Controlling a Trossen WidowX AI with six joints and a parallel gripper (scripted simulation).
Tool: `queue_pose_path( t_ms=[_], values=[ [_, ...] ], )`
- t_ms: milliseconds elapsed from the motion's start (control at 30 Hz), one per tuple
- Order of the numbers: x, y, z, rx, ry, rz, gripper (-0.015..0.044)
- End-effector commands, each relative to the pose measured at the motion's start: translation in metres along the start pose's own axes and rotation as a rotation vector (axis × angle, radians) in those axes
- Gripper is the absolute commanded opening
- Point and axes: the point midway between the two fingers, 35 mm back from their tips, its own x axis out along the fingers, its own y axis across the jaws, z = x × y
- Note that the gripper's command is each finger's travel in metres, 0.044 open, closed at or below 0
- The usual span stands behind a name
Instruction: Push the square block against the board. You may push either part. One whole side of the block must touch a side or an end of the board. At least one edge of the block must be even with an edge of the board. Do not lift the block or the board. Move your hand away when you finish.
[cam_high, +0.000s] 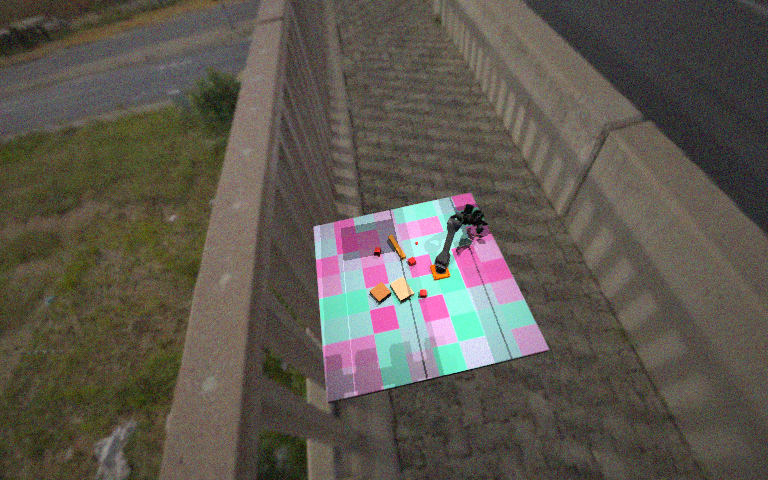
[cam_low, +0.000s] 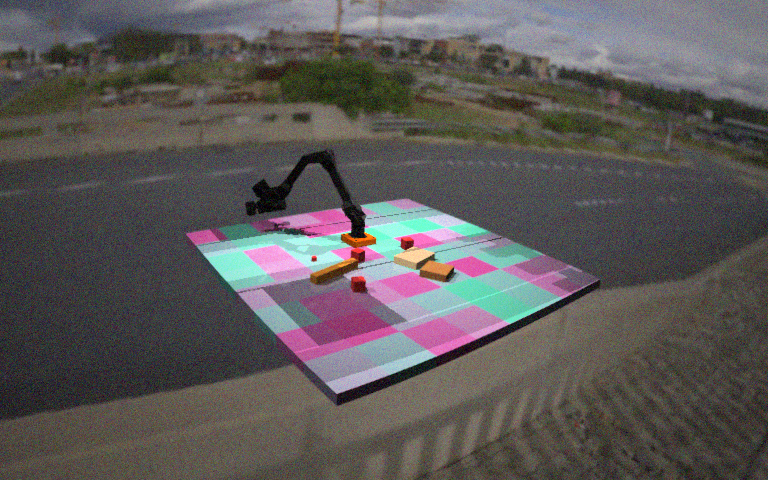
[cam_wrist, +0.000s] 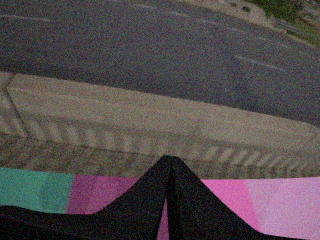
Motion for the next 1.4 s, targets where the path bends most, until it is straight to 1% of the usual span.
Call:
queue_pose_path(
  t_ms=[0, 367, 667, 800, 1000, 1167, 1367],
  values=[
    [-0.025, 0.026, -0.013, -0.038, 0.028, 0.083, 0.0000],
    [-0.124, 0.089, -0.059, -0.224, 0.140, 0.367, 0.0000],
    [-0.239, 0.117, -0.104, -0.386, 0.217, 0.616, 0.0000],
    [-0.273, 0.117, -0.118, -0.493, 0.210, 0.690, 0.0000],
    [-0.325, 0.115, -0.144, -0.558, 0.264, 0.795, 0.0000],
    [-0.389, 0.099, -0.175, -0.652, 0.335, 0.916, 0.0000],
    [-0.463, 0.062, -0.212, -0.784, 0.426, 1.045, 0.0000]
  ],
)
